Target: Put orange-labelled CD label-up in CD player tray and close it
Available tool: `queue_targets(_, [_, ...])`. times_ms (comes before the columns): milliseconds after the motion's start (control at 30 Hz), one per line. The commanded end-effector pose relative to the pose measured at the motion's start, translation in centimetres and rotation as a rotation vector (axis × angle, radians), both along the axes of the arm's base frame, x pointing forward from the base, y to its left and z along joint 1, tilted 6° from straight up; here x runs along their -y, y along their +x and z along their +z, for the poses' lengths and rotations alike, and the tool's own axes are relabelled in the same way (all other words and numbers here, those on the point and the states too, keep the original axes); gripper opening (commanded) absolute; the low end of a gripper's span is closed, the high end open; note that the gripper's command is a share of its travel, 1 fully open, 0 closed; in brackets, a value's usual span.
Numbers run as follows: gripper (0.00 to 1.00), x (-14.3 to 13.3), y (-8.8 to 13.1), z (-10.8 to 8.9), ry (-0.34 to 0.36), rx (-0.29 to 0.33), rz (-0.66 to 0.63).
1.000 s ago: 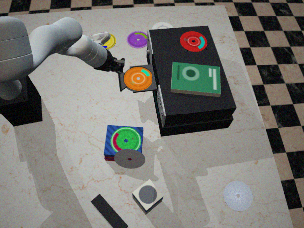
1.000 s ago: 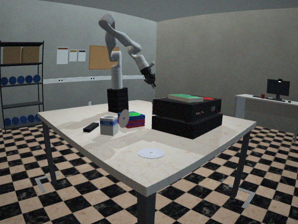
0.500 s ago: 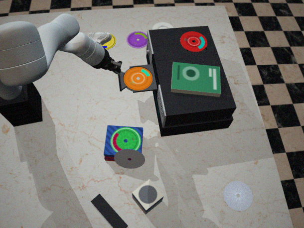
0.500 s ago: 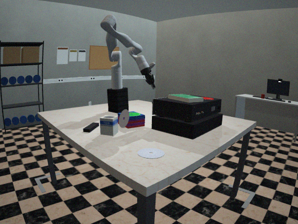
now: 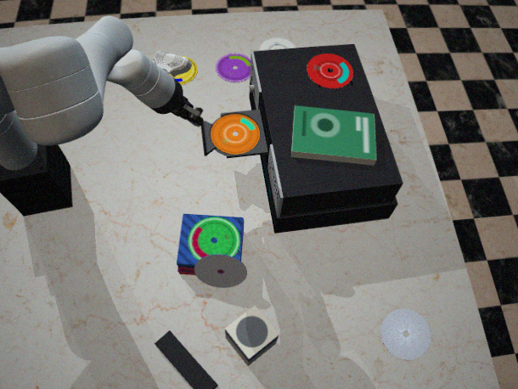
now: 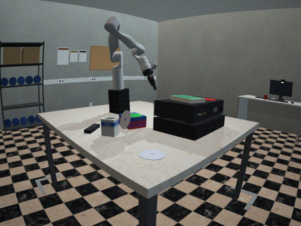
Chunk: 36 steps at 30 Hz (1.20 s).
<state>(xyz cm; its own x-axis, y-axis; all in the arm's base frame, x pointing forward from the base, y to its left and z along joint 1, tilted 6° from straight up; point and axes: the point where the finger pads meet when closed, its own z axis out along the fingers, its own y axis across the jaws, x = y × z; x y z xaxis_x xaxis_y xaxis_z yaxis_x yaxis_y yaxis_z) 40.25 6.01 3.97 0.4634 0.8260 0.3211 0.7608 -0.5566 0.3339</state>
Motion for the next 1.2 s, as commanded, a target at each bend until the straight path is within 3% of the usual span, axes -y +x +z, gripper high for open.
queue_targets(0, [0.10, -0.7, -0.3, -0.2, 0.015, -0.007, -0.041])
queue_targets(1167, [0.10, -1.6, -1.8, -1.2, 0.138, -0.071, -0.492])
